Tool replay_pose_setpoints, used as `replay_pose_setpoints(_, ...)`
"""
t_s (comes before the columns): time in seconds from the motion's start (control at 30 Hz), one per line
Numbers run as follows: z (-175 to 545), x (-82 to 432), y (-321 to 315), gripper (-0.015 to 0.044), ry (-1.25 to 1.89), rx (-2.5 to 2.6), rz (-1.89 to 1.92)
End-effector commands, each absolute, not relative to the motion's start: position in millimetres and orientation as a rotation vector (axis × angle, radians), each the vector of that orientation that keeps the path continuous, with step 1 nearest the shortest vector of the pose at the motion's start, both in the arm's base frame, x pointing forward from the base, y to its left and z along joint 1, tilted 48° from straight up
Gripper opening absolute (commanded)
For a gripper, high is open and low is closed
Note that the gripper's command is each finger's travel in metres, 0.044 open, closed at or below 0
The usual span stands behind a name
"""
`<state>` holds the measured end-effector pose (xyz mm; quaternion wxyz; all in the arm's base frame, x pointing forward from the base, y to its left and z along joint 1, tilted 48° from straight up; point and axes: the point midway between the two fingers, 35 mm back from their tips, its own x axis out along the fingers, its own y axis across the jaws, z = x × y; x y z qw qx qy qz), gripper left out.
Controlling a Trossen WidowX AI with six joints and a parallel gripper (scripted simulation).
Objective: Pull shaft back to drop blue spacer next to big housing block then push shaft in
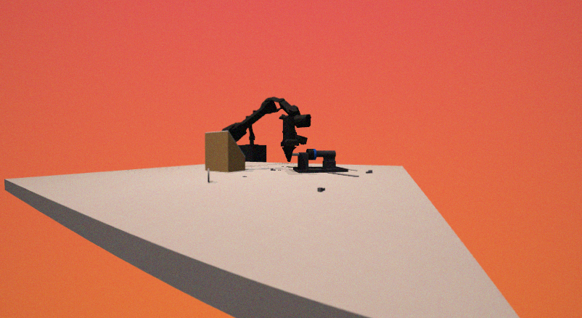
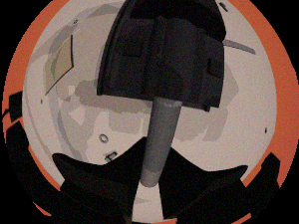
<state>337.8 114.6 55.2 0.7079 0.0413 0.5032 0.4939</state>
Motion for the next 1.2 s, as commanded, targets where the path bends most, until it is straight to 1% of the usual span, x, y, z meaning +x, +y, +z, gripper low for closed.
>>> replay_pose_setpoints(0.0, 54.9, 336.9, 114.2, 0.0000, 1.116, 0.088, 1.099)
replay_pose_setpoints(1.17, 52.9, 333.8, 112.3, 0.0000, 1.117, 0.088, 1.099)
